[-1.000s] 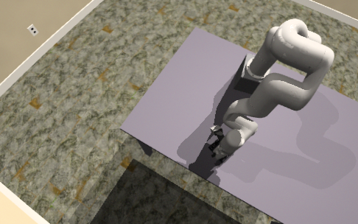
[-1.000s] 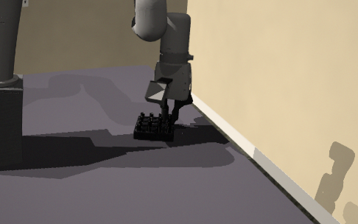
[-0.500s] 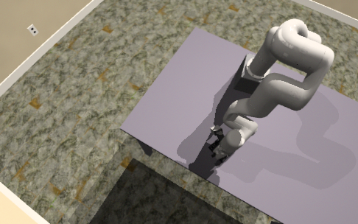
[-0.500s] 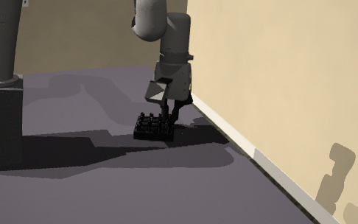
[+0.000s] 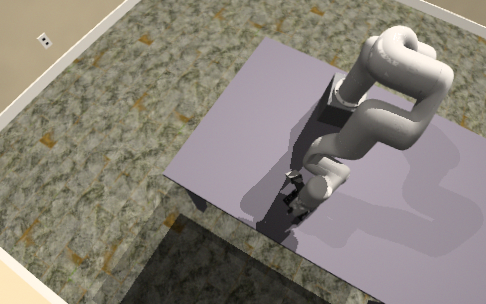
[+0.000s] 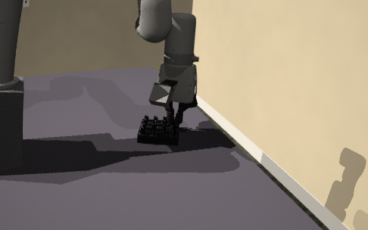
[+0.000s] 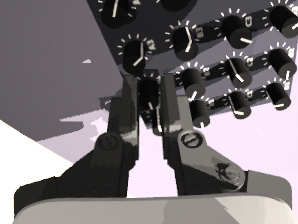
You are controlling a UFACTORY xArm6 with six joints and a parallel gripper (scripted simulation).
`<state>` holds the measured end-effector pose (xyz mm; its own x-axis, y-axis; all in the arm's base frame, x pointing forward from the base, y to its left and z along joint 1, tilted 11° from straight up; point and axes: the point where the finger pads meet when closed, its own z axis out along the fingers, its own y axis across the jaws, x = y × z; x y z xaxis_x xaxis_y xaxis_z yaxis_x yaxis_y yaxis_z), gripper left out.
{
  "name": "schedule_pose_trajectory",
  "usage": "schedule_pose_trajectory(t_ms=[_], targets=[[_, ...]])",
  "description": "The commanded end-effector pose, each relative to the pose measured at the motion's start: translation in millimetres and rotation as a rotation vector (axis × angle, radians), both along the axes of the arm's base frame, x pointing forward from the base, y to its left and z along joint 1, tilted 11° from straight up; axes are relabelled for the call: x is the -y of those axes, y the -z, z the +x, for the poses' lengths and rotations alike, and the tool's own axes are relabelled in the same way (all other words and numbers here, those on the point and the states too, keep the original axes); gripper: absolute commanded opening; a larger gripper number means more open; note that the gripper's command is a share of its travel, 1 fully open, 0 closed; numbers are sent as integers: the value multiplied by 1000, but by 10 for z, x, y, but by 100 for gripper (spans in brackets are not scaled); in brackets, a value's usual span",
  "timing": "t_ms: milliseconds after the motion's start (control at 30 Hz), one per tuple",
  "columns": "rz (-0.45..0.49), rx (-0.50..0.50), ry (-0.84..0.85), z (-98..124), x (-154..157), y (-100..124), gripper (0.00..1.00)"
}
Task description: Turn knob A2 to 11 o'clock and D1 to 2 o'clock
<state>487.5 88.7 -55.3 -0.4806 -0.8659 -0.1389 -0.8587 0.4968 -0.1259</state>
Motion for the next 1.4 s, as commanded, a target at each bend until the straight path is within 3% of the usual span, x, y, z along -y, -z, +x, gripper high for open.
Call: schedule_pose_trajectory(t_ms=[0, 1367], targets=[[1, 4, 0, 13, -2, -14, 8], [7, 1, 37, 13, -2, -13, 8]])
